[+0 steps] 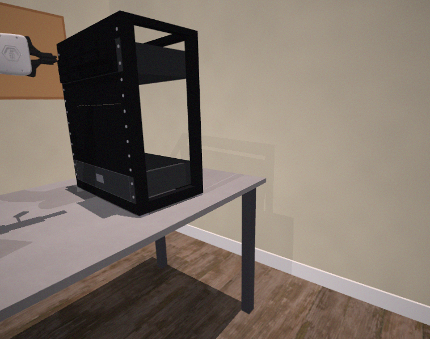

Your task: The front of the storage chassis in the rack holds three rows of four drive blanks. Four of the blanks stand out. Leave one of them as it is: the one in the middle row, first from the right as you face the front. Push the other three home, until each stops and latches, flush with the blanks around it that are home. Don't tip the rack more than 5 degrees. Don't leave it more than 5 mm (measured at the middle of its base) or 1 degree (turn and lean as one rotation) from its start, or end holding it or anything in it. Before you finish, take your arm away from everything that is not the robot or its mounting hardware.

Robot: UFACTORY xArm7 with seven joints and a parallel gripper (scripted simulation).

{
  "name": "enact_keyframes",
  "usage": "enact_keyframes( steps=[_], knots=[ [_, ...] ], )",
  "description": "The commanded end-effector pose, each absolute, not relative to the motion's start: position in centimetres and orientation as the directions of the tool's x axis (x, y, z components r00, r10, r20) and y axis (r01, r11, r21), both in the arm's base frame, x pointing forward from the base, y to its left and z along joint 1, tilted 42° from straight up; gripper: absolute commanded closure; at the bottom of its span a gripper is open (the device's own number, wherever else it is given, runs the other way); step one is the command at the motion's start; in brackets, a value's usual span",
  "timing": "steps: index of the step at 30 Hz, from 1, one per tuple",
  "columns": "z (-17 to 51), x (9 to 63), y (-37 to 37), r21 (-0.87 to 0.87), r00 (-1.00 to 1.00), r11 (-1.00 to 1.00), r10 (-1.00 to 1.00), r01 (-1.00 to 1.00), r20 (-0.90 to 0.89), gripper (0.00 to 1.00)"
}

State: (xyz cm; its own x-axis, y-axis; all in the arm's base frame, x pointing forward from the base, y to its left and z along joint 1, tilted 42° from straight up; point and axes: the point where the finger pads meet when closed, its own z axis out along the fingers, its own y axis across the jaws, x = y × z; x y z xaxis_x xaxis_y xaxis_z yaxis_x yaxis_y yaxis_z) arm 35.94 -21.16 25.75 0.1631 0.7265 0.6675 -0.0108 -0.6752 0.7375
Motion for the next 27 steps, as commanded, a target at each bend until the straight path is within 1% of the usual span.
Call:
enact_keyframes(
  steps=[1,10,27],
  knots=[
    [25.8,36.7,-21.3,0.739,0.163,-0.674,0.728,-0.013,0.666,1.00],
    [25.4,41.0,-21.9,0.739,0.163,-0.674,0.728,-0.013,0.666,1.00],
    [25.4,41.3,-21.9,0.739,0.163,-0.674,0.728,-0.013,0.667,1.00]
  ],
)
